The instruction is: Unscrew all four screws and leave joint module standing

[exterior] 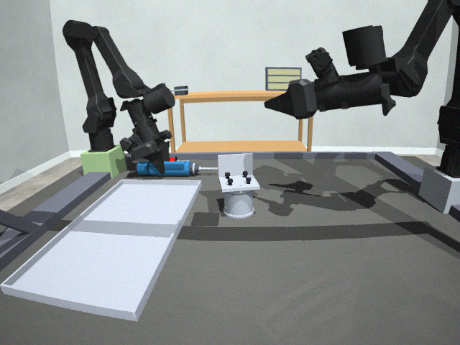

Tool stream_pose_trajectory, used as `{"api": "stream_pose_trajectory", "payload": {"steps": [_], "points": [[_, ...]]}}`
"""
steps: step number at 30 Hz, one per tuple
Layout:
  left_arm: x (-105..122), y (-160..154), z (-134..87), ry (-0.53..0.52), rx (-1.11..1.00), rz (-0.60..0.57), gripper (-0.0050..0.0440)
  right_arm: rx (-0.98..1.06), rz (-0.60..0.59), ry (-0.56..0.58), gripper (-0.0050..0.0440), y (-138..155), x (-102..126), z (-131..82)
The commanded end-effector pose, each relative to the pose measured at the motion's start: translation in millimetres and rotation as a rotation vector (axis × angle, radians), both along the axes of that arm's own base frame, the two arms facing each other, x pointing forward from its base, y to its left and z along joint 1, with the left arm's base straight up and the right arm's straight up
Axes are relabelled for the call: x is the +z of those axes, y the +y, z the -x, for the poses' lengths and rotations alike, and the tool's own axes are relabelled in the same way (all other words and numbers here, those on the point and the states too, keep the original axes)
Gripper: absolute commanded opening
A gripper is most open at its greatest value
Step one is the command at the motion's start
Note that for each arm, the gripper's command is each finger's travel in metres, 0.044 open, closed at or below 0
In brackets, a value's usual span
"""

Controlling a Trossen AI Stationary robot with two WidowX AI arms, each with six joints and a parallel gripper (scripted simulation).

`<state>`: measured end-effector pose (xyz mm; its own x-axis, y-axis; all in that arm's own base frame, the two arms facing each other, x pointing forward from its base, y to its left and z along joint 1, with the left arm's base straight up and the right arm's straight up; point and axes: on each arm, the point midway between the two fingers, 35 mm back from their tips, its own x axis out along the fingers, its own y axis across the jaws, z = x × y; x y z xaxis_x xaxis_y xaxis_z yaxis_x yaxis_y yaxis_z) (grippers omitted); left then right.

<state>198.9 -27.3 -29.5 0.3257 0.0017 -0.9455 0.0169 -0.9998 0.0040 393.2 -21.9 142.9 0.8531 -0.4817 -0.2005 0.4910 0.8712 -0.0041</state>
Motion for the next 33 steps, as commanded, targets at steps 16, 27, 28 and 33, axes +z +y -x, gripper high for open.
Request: {"api": "stream_pose_trajectory", "payload": {"steps": [16, 27, 28, 33], "points": [[6, -1, -13, -0.05, 0.007, 0.008, 0.0245, -0.003, -0.005, -0.029, 0.04, 0, 10, -2], [44, -2, -5, -0.064, 0.009, 0.009, 0.0305, -0.003, -0.005, -0.029, 0.04, 0, 10, -2], [47, -2, -3, -0.061, 0.009, 0.009, 0.0305, -0.003, -0.005, -0.029, 0.04, 0, 10, -2], [63, -2, 5, -0.06, 0.009, 0.009, 0.0305, -0.003, -0.005, -0.029, 0.04, 0, 10, -2]]}}
